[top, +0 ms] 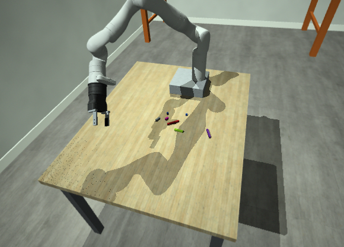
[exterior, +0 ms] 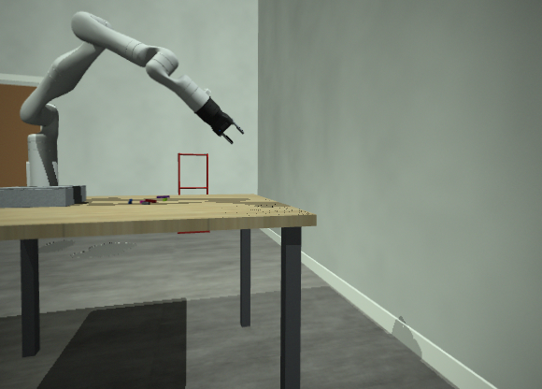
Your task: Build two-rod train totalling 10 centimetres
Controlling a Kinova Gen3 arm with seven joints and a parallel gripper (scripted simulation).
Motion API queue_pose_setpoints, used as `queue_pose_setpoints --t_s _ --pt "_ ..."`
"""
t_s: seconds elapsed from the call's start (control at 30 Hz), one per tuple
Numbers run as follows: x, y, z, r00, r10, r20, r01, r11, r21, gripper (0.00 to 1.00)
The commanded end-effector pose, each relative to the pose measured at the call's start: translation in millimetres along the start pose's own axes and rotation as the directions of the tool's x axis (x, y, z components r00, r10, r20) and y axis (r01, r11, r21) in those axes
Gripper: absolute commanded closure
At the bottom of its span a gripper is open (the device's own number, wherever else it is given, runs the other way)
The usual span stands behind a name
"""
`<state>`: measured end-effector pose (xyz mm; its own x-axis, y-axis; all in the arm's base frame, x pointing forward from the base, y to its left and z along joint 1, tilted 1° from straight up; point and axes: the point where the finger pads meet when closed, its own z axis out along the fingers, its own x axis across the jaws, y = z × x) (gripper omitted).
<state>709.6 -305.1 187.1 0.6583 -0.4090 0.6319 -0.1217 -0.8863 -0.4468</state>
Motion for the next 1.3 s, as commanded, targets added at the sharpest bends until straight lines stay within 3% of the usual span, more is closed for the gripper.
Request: queue_pose_setpoints --t_s 0.0,0.27,0.4,0.53,0.6,0.73,0.93,1.1,1.17,1.27 --pt "1.7 -0.7 -1.0 1.0 -0.002 -0.003 0.002 1.0 0.0 0.0" --pt "-9.0 -0.4 1.9 1.0 0.011 0.018 -0.011 1.0 -0.018 0.0" --pt "-32.8 -3.6 7.7 0.997 0.037 0.06 -0.035 0.999 -0.04 0.0" --pt "-73.7 -8.0 13.8 0.988 0.083 0.127 -0.073 0.994 -0.084 0.0" --pt "-73.7 -8.0 13.8 0.988 0.083 0.127 -0.073 0.994 -0.084 0.0" --pt "-128.4 -12.0 14.4 0.968 0.147 0.205 -0.116 0.981 -0.153 0.0" --pt "-200.6 -14.8 2.5 0.929 0.235 0.286 -0.161 0.952 -0.259 0.0" --pt "-260.4 -16.3 -18.1 0.889 0.315 0.331 -0.191 0.915 -0.356 0.0" --pt "-260.4 -16.3 -18.1 0.889 0.315 0.331 -0.191 0.915 -0.356 0.0" --pt "-304.0 -17.1 -39.5 0.858 0.374 0.353 -0.206 0.879 -0.43 0.0"
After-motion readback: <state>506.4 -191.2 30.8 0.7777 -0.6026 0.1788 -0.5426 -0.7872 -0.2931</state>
